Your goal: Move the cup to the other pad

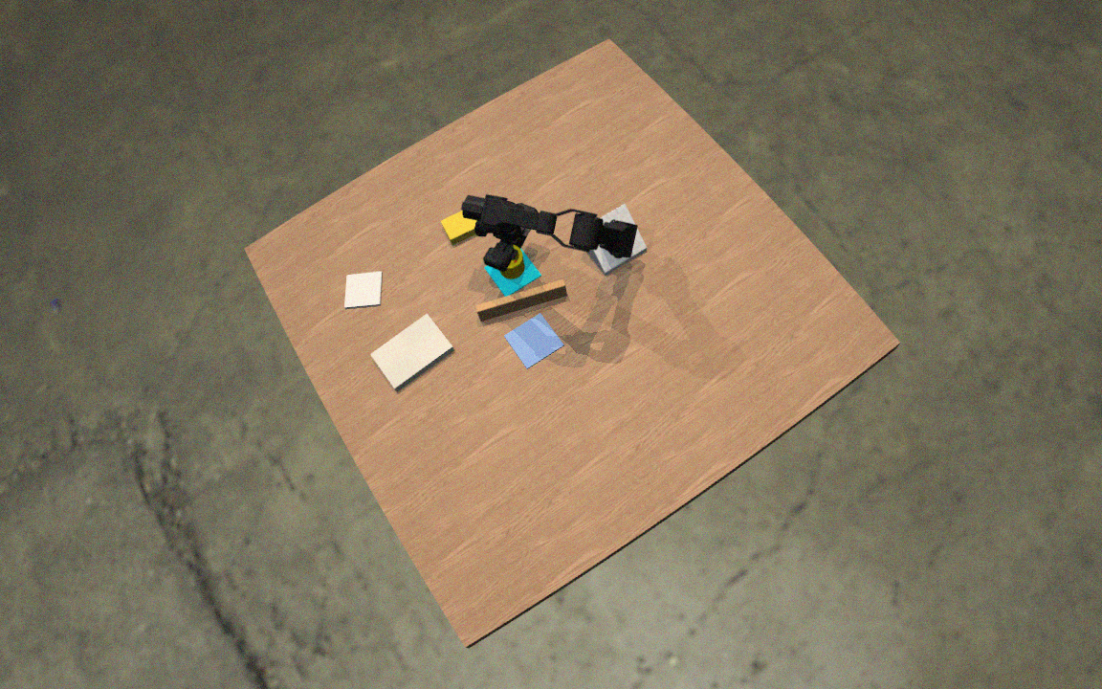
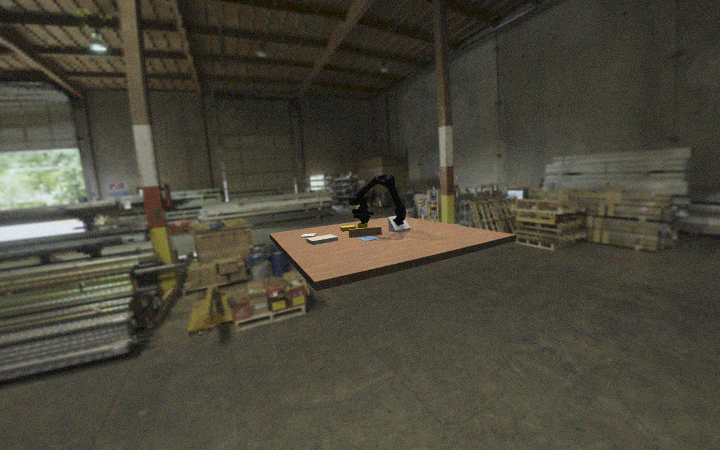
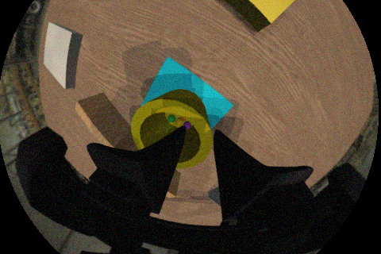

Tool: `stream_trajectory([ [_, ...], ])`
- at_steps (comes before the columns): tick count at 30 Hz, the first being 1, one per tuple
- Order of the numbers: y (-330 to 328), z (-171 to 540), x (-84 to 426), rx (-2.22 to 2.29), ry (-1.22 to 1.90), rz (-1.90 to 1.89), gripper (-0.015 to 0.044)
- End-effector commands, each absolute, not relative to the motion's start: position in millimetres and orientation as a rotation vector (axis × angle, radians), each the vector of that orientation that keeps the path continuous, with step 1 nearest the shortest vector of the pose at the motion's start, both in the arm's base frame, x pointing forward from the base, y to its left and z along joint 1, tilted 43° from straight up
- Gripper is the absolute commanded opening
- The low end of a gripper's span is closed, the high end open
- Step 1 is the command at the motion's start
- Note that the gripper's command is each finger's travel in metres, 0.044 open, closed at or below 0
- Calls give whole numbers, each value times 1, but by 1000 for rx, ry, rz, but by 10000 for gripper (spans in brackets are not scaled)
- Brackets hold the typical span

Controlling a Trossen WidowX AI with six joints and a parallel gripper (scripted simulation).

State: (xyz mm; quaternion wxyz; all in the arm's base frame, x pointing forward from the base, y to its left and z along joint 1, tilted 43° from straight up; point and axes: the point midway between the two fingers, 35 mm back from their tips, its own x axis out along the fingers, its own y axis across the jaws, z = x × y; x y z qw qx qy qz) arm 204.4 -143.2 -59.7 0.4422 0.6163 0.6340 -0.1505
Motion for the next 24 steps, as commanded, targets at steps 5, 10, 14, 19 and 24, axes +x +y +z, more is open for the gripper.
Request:
stream_trajectory([
  [5, -153, -51, 204, 1521, 1571, -374, 147],
  [10, -158, -45, 203, 1522, 1571, -374, 147],
  [14, -162, -41, 202, 1523, 1571, -375, 147],
  [19, -166, -35, 200, 1525, 1571, -375, 147],
  [24, -171, -29, 199, 1526, 1572, -375, 147],
])
